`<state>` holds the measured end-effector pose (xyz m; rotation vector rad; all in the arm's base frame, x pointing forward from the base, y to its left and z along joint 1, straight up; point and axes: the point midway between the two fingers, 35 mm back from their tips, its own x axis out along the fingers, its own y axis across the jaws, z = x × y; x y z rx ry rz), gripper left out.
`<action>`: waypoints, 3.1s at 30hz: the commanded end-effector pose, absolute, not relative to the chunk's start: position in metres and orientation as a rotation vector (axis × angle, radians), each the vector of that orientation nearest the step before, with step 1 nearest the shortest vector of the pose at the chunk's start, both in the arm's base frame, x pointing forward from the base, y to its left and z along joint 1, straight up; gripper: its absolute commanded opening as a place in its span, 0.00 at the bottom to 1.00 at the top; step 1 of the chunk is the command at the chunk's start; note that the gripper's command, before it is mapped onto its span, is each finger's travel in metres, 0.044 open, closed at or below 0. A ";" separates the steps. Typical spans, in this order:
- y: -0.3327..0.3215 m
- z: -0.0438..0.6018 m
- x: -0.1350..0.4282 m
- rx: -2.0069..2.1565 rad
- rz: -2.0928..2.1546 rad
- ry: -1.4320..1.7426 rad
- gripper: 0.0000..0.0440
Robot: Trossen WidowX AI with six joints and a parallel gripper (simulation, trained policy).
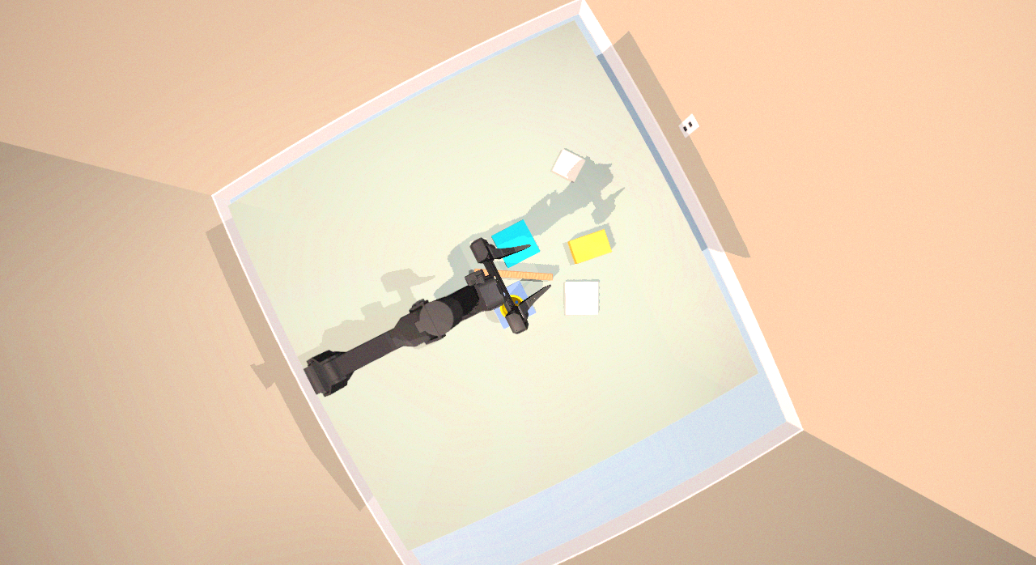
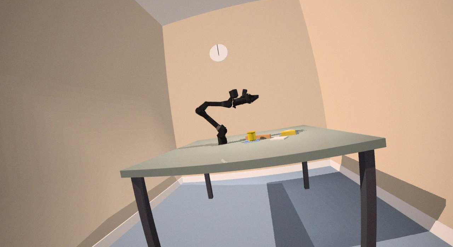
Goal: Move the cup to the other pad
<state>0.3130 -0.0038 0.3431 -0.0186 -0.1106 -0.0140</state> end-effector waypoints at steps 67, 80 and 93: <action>0.061 0.253 0.302 0.472 -0.085 0.861 0.28; 0.054 0.237 0.290 0.424 -0.171 1.054 0.30; 0.041 0.220 0.279 0.352 -0.247 1.242 0.28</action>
